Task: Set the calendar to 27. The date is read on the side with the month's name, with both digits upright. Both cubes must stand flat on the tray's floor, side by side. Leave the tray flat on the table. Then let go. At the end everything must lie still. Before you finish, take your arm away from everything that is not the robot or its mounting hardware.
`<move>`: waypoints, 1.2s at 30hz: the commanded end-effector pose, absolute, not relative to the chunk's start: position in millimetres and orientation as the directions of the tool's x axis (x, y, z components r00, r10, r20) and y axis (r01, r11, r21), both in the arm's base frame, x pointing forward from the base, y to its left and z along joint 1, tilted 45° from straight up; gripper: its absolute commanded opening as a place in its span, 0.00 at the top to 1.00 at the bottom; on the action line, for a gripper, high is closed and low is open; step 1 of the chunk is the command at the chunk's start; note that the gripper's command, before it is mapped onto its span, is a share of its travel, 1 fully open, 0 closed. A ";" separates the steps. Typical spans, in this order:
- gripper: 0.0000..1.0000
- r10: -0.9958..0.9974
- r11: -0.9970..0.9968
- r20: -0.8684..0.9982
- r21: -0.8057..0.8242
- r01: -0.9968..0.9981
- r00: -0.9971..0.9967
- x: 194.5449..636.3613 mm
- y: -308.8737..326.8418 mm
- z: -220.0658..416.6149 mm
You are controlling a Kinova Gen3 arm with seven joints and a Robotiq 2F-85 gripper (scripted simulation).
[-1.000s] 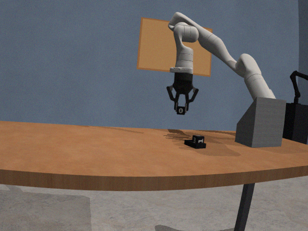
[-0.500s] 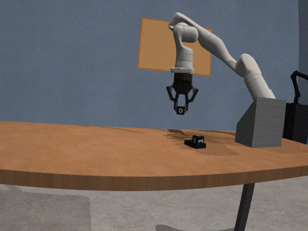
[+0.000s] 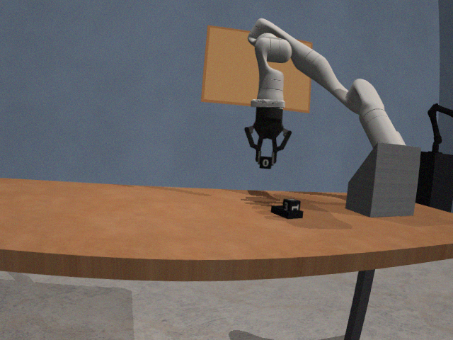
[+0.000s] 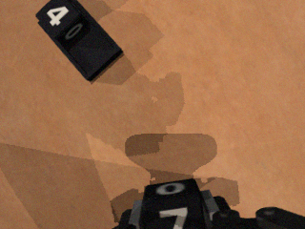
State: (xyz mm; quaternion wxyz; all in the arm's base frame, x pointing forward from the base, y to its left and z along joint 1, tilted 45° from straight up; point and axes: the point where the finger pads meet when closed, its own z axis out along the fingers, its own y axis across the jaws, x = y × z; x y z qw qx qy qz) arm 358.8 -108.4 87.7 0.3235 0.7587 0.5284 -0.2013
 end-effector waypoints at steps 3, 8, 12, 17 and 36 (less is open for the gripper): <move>0.72 0.672 -0.231 -0.647 0.279 0.932 0.360 359.2 -107.9 88.0; 0.72 0.672 -0.231 -0.647 0.279 0.932 0.360 359.3 -109.4 86.4; 0.72 0.672 -0.231 -0.647 0.279 0.932 0.360 359.7 -115.3 80.6; 0.72 0.672 -0.231 -0.647 0.279 0.932 0.360 360.5 -128.8 67.1; 0.72 0.672 -0.231 -0.647 0.279 0.932 0.360 363.2 -171.9 24.0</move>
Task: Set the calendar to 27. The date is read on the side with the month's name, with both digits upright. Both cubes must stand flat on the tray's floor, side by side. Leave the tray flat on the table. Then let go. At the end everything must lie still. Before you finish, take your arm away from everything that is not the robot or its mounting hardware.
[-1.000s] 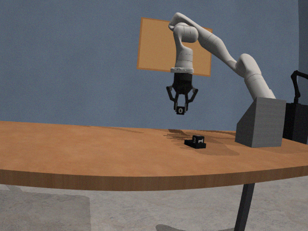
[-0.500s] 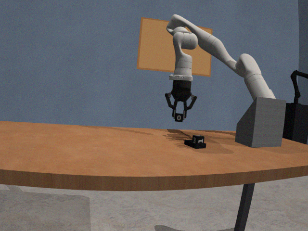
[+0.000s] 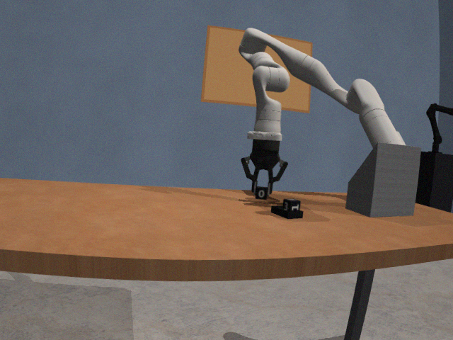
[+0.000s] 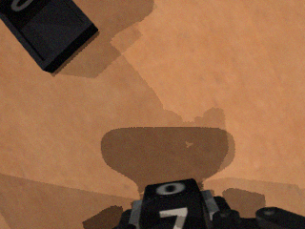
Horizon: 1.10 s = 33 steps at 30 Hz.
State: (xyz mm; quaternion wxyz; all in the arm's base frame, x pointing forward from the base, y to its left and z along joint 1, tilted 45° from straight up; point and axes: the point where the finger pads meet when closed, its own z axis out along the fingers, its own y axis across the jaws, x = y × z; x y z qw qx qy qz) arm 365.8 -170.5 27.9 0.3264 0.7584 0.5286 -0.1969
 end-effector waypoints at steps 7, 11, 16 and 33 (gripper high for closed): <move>0.72 0.672 -0.231 -0.647 0.279 0.932 0.360 363.5 -175.5 20.4; 0.72 0.672 -0.231 -0.647 0.279 0.932 0.360 363.5 -175.5 20.4; 0.72 0.672 -0.231 -0.647 0.279 0.932 0.360 363.5 -175.5 20.4; 0.72 0.672 -0.231 -0.647 0.279 0.932 0.360 363.5 -175.5 20.4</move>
